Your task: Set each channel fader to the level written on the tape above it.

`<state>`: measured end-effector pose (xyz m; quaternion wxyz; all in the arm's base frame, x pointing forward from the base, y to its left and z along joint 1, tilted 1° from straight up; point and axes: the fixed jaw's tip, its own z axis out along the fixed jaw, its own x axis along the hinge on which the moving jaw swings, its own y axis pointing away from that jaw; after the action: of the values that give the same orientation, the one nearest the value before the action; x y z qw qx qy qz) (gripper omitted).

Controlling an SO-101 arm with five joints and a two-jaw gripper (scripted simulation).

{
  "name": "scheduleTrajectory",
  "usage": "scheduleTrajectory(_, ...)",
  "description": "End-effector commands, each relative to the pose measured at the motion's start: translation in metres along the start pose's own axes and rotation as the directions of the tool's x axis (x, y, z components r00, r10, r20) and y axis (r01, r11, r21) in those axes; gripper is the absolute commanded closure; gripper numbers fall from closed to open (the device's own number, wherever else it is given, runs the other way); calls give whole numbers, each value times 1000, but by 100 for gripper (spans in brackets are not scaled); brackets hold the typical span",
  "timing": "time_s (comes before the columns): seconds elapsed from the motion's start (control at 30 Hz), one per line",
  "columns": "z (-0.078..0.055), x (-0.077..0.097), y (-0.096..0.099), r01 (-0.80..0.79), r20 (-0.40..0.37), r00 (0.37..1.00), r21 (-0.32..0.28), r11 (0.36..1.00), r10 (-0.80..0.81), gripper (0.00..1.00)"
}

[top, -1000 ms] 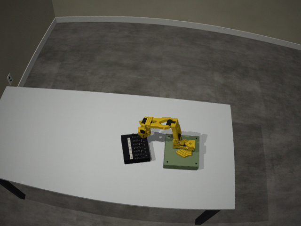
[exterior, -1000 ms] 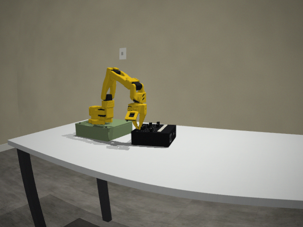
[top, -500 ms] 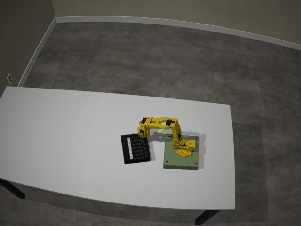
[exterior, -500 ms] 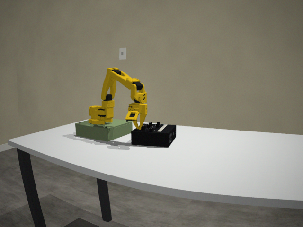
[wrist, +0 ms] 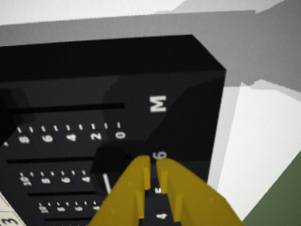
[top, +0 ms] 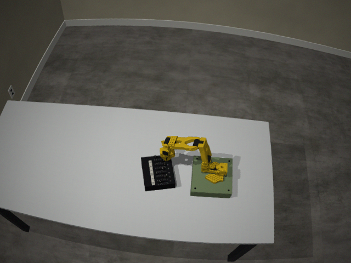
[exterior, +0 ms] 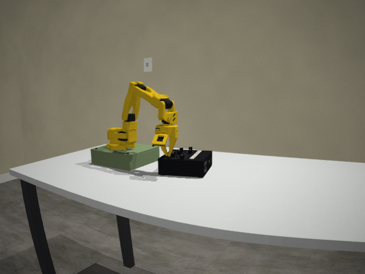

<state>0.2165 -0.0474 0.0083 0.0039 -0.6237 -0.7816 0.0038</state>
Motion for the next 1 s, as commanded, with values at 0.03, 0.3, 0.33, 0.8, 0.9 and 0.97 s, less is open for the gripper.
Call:
scheduleTrajectory(0.03, -3, 3, 9, 16, 8, 1000, -24, 1000, -16, 100)
scheduleTrajectory(0.3, -3, 3, 10, 16, 8, 1000, -24, 1000, -16, 100)
scheduleTrajectory(0.33, -3, 3, 10, 16, 8, 1000, -24, 1000, -16, 100)
scheduleTrajectory(0.8, -4, 3, 13, 16, 7, 1000, -24, 1000, -16, 100)
scheduleTrajectory(0.9, -4, 3, 13, 16, 7, 1000, -24, 1000, -16, 100)
scheduleTrajectory(0.97, -4, 3, 13, 16, 7, 1000, -24, 1000, -16, 100)
